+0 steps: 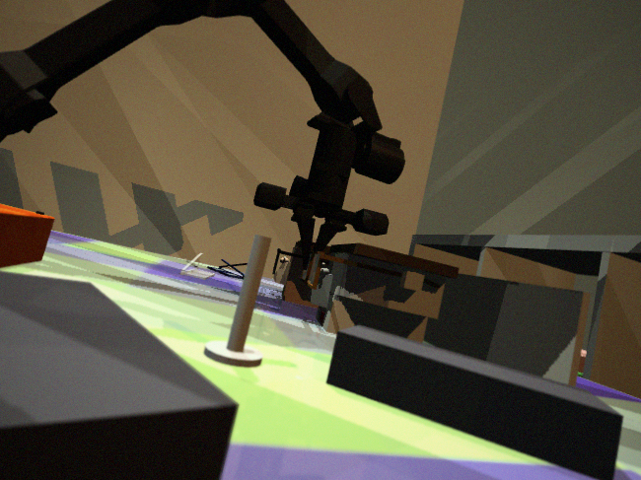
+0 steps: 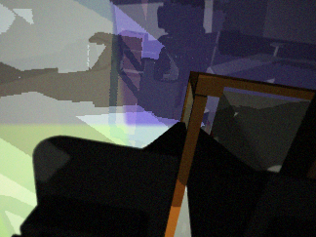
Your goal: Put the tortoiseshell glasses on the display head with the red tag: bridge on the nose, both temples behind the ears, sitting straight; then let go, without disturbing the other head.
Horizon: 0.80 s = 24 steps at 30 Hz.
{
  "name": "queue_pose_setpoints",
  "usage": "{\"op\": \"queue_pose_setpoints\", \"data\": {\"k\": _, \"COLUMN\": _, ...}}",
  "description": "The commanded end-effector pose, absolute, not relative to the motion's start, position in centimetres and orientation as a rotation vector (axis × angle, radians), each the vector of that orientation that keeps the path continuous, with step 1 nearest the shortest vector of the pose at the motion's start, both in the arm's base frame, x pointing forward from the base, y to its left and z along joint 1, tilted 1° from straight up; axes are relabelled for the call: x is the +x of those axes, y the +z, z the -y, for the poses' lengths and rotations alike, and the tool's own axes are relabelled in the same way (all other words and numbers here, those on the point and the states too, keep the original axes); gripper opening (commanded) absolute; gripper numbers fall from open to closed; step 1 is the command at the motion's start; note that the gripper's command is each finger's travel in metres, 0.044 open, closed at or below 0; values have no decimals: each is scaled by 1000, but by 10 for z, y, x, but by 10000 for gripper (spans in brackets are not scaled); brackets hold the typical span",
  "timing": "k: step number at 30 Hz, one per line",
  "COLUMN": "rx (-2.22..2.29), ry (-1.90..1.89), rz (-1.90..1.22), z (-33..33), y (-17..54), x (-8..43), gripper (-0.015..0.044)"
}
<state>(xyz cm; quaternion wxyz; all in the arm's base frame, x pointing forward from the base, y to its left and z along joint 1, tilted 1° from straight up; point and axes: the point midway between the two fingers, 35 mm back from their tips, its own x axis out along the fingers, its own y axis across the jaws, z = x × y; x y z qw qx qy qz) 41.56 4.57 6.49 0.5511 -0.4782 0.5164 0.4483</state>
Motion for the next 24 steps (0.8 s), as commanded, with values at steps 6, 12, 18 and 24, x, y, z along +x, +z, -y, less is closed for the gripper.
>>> {"op": "queue_pose_setpoints", "data": {"k": 6, "rx": -1134, "ry": 1061, "rz": -1216, "z": -46, "y": 64, "x": 417, "gripper": 0}}
{"op": "queue_pose_setpoints", "data": {"k": 12, "rx": -1134, "ry": 1061, "rz": -1216, "z": -46, "y": 60, "x": 417, "gripper": 0}}
{"op": "queue_pose_setpoints", "data": {"k": 18, "rx": -1133, "ry": 1058, "rz": -1218, "z": -46, "y": 61, "x": 417, "gripper": 79}}
{"op": "queue_pose_setpoints", "data": {"k": 24, "rx": -1133, "ry": 1058, "rz": -1218, "z": -46, "y": 61, "x": 417, "gripper": 107}}
